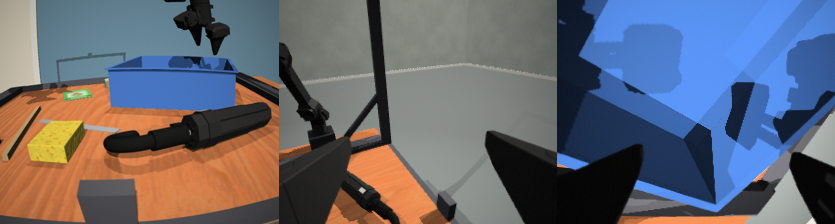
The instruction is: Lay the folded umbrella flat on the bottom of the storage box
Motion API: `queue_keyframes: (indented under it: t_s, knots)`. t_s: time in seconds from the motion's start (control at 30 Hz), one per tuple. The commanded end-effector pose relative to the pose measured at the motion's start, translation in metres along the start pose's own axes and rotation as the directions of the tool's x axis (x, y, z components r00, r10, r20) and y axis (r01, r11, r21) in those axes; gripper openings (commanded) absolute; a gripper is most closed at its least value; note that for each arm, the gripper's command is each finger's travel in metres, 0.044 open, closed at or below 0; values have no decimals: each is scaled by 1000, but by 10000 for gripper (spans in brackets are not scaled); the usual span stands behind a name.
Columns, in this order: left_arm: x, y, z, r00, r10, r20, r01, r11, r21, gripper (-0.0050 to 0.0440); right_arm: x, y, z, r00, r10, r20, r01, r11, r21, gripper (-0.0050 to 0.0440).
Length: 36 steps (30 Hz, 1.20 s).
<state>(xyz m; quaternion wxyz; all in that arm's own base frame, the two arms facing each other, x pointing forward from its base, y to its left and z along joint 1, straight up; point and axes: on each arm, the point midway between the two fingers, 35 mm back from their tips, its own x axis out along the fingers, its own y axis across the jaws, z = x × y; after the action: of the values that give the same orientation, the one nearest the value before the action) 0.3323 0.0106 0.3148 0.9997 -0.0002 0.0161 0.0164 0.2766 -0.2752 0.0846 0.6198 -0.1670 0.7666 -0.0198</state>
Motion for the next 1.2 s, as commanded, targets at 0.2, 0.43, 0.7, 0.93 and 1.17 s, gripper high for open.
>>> queue_keyframes:
  t_s: [0.2, 0.43, 0.7, 0.93, 1.17]
  knots:
    - [56, 44, -1, 971, 119, -206, -124, 992, -12, 400, -61, 85, 82, 947, -54, 317, 37, 998, 60, 440]
    - [96, 89, -24, 897, 201, -393, -223, 975, -12, 400, -93, 202, 123, 855, 67, 515, -117, 991, 65, 440]
    - [112, 113, -39, 848, 230, -477, -268, 963, -12, 400, -105, 276, 125, 800, 179, 573, -245, 969, 40, 440]
    - [113, 112, -42, 845, 227, -484, -265, 964, -12, 400, -104, 282, 125, 798, 187, 573, -255, 966, 39, 440]
    - [110, 110, -42, 847, 224, -482, -261, 965, -9, 400, -105, 281, 126, 798, 187, 573, -254, 966, 39, 440]
